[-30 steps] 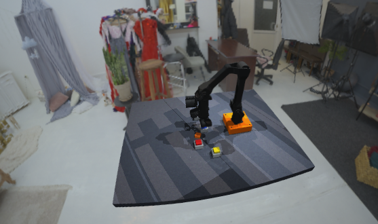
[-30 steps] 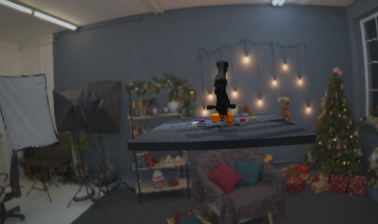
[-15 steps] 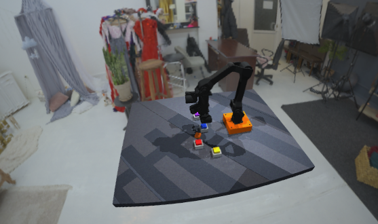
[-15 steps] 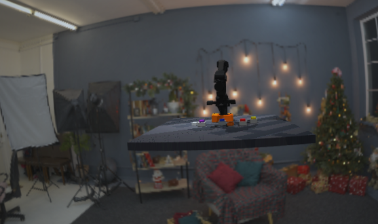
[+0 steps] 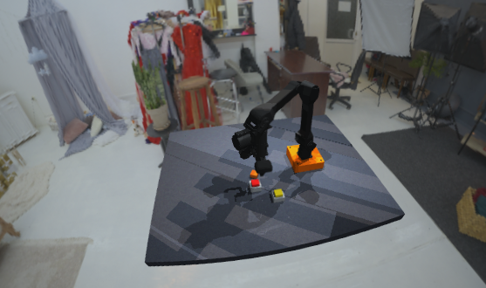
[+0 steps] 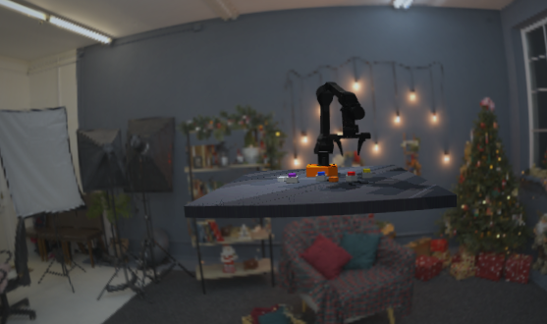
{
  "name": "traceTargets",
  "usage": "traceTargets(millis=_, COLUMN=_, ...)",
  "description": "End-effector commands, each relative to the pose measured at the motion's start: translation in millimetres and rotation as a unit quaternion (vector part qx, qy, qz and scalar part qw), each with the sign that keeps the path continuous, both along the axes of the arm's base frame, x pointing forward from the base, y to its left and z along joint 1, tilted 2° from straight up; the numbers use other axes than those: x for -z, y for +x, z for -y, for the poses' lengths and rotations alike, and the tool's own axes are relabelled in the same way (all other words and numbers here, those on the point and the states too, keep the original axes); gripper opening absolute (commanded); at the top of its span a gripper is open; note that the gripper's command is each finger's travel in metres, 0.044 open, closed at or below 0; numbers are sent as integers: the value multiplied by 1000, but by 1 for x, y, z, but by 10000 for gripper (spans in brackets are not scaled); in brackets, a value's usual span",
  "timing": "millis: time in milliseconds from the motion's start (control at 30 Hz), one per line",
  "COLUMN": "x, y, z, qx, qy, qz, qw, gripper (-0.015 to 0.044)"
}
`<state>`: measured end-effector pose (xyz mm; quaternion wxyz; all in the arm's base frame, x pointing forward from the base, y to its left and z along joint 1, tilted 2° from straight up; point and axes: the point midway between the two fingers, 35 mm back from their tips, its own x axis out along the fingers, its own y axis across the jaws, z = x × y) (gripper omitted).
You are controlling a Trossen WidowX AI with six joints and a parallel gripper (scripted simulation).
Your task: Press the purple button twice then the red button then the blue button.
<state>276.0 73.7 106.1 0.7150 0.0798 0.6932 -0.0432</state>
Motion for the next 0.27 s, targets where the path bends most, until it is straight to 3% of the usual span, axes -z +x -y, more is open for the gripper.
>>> traceTargets(millis=0, x=-18, y=0, z=-55, qx=2, qy=3, qz=0, qw=1000, gripper=400)
traceTargets(millis=233, x=-24, y=-3, z=-76, qx=3, qy=5, qz=-1, qw=1000, gripper=400)
